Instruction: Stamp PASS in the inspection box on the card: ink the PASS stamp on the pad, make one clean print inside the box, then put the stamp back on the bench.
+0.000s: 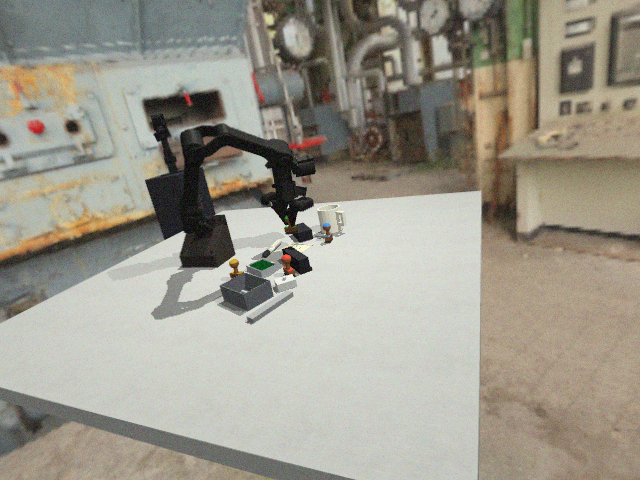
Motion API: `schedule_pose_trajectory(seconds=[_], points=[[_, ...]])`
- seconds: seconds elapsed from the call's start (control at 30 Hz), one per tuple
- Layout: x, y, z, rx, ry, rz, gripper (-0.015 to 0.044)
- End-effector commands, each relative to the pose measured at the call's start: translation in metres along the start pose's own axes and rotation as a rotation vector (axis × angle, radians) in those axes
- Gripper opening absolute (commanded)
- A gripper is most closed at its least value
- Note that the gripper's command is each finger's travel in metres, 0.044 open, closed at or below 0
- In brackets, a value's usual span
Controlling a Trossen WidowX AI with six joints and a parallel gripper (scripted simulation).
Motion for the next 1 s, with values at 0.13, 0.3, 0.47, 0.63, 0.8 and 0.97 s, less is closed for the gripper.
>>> schedule_pose_trajectory(seconds=[0.13, 0.3, 0.47, 0.63, 0.8, 0.97], points=[[-0.007, -0.001, 0.001, 0.001, 0.003, 0.000, 0.0000], [-0.010, -0.002, 0.001, 0.001, 0.002, 0.000, 0.0000], [-0.013, -0.002, 0.001, 0.001, 0.002, 0.000, 0.0000], [-0.017, -0.003, 0.001, 0.001, 0.001, -0.001, 0.0000], [-0.020, -0.003, 0.001, 0.001, 0.000, -0.001, 0.0000], [-0.023, -0.003, 0.001, 0.001, 0.000, -0.001, 0.0000]])
Point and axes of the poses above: the point midway between the two fingers, 35 mm back from their tips, its own x axis back along the fingers, its own y axis across the jaws, z = x × y, the point moved 4 cm from there along x, back along the fingers, and after that the axes turned 6 degrees about -x, right-handed, at the moved point
